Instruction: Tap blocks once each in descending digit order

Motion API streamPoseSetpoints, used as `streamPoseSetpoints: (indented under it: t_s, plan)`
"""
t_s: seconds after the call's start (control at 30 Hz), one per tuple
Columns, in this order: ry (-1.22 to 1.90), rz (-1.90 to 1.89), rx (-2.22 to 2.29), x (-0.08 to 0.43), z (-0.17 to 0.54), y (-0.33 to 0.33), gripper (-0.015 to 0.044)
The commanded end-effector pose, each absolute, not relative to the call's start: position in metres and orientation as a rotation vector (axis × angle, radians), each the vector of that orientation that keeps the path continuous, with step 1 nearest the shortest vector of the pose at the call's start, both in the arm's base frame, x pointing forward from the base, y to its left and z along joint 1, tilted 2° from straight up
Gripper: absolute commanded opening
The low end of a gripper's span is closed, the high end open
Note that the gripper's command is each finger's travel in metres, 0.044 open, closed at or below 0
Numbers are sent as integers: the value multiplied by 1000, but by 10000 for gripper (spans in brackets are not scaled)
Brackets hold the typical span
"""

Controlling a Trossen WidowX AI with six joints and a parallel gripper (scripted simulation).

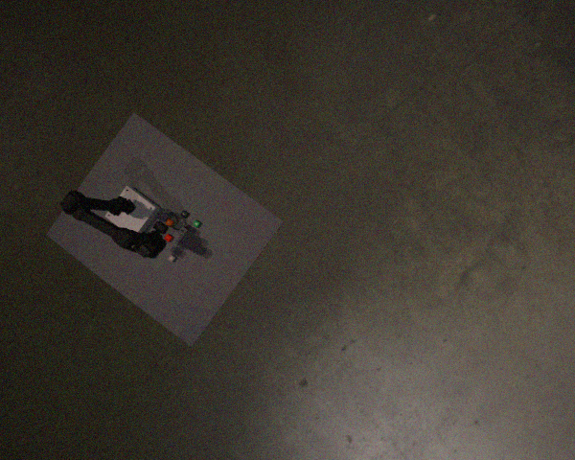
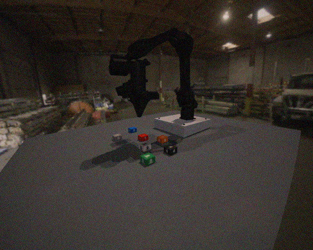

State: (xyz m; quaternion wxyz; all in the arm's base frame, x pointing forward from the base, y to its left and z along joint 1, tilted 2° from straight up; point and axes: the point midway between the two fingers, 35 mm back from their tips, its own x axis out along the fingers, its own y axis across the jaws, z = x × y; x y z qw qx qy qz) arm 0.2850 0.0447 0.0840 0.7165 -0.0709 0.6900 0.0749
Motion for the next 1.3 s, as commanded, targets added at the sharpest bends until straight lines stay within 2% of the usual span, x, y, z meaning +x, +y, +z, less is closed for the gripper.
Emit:
streamPoseSetpoints:
  t_s: [0.0,0.87,1.07,1.27]
  plan:
    - [1569,162,-153,275,32,45,20]
    - [1569,162,-153,275,0,45,20]
    - [1569,162,-153,275,0,45,20]
    - [1569,162,-153,275,30,45,20]
